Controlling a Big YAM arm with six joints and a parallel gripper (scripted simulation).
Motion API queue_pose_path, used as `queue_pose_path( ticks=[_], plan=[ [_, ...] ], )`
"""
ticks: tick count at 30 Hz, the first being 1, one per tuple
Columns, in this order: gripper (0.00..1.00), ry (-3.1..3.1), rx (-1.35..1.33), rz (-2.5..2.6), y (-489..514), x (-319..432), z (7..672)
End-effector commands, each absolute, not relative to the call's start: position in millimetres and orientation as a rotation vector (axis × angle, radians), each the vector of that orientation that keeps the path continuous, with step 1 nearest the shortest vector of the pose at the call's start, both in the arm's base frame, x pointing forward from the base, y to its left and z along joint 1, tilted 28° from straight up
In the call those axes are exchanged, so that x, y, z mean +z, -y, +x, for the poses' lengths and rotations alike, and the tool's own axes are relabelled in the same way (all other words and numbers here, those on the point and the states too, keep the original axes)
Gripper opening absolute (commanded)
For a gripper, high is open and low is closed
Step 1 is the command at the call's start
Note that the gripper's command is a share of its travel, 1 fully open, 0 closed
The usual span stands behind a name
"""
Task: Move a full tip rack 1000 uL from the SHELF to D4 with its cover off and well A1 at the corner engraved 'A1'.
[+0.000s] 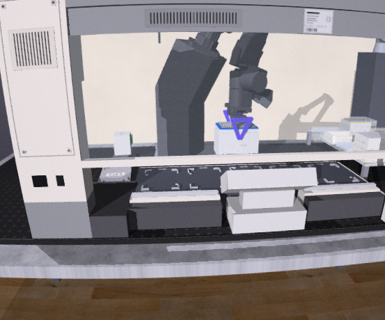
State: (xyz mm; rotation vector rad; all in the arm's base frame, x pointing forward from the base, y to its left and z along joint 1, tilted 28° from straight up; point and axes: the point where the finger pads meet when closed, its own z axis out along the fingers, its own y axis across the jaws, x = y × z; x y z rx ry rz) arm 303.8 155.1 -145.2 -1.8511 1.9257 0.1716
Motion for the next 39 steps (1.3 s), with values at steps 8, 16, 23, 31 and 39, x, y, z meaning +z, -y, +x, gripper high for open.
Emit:
queue_pose_path(
  ticks=[8,16,23,31,39],
  plan=[
    [0.0,-1.908,0.165,-1.841,-166,-153,310],
    [0.0,-1.908,0.165,-1.841,-172,-165,313],
    [0.0,-1.911,0.167,-1.843,-174,-173,313],
    [0.0,-1.909,0.166,-1.841,-180,-185,317],
    [0.0,-1.905,0.163,-1.84,-179,-182,313]
  ],
)
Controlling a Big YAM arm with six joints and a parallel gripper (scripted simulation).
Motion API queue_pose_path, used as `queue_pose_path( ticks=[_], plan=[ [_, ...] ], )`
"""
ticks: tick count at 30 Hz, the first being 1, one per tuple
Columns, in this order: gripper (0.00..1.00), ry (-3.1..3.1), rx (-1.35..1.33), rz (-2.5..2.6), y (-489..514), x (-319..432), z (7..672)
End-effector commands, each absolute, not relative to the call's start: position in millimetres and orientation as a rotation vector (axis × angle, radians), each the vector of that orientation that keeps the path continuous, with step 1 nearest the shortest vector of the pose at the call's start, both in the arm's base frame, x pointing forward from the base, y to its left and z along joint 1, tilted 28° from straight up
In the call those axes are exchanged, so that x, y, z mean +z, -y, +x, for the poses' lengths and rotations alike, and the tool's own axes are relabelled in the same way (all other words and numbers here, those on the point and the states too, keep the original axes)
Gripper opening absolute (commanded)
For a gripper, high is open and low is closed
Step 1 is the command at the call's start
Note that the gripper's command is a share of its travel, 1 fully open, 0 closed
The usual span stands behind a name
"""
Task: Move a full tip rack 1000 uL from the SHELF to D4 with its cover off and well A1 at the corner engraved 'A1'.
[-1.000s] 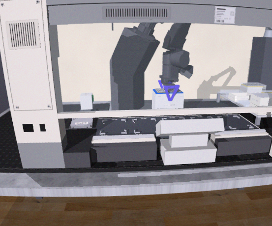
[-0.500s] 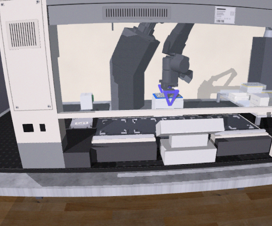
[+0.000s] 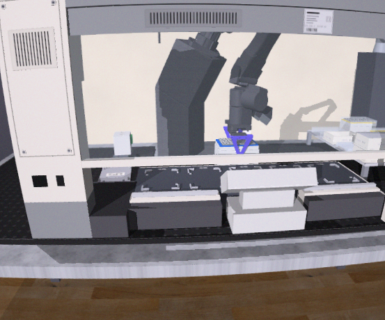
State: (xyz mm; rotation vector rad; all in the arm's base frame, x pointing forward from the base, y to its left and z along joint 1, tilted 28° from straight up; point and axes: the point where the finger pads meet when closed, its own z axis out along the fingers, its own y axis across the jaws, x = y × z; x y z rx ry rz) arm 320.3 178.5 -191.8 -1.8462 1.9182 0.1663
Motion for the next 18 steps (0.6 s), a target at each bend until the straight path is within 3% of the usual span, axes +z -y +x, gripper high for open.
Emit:
queue_pose_path(
  ticks=[1,18],
  plan=[
    [0.0,-1.905,0.162,-1.84,-178.6,-181.6,313.2],
    [0.0,-1.918,0.166,-1.843,-176.1,-187.3,315.7]
  ],
)
